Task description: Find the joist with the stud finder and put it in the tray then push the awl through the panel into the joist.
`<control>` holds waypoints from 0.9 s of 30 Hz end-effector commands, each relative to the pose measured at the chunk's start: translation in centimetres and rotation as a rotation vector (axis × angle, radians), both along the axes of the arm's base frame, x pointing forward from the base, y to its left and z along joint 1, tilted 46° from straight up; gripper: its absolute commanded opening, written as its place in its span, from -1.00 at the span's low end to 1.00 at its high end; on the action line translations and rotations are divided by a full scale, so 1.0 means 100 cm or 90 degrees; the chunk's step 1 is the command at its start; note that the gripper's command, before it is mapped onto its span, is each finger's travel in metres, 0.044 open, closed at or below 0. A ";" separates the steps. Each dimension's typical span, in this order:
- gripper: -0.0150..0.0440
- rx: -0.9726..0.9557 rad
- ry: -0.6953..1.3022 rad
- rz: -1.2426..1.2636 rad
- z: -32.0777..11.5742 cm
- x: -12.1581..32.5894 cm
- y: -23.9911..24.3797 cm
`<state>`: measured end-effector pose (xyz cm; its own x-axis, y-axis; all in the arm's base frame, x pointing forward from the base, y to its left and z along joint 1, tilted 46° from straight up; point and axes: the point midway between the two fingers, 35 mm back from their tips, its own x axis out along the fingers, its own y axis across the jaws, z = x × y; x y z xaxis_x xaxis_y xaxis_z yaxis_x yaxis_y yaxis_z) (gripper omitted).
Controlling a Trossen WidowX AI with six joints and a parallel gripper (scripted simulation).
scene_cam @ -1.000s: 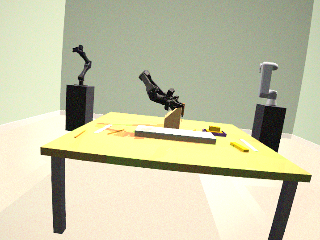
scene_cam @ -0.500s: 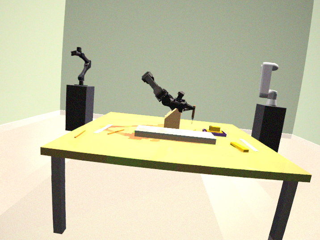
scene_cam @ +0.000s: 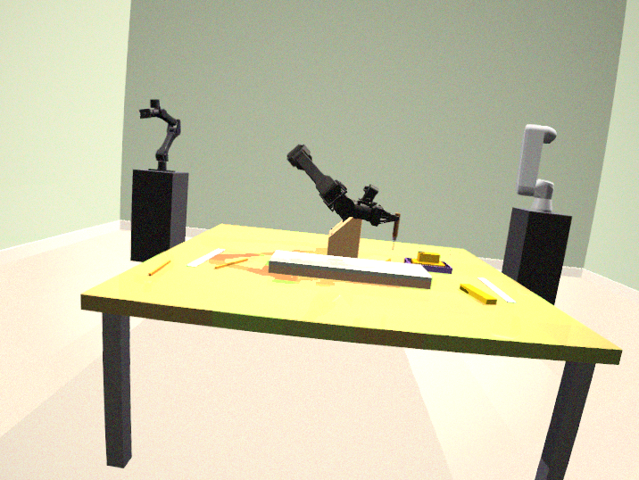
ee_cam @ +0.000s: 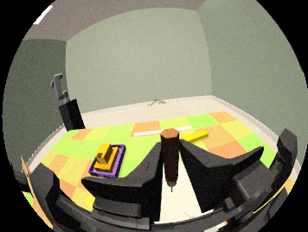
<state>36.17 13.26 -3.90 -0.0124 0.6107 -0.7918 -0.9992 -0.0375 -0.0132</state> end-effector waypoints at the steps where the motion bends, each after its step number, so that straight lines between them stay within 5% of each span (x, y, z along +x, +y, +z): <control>1: -0.49 0.006 -0.003 0.005 0.001 0.001 0.002; 27: -0.49 0.005 -0.003 0.005 -0.020 0.003 -0.020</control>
<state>36.43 11.21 -5.76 -0.0126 0.6090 -0.7931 -0.9992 -0.0373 -0.0128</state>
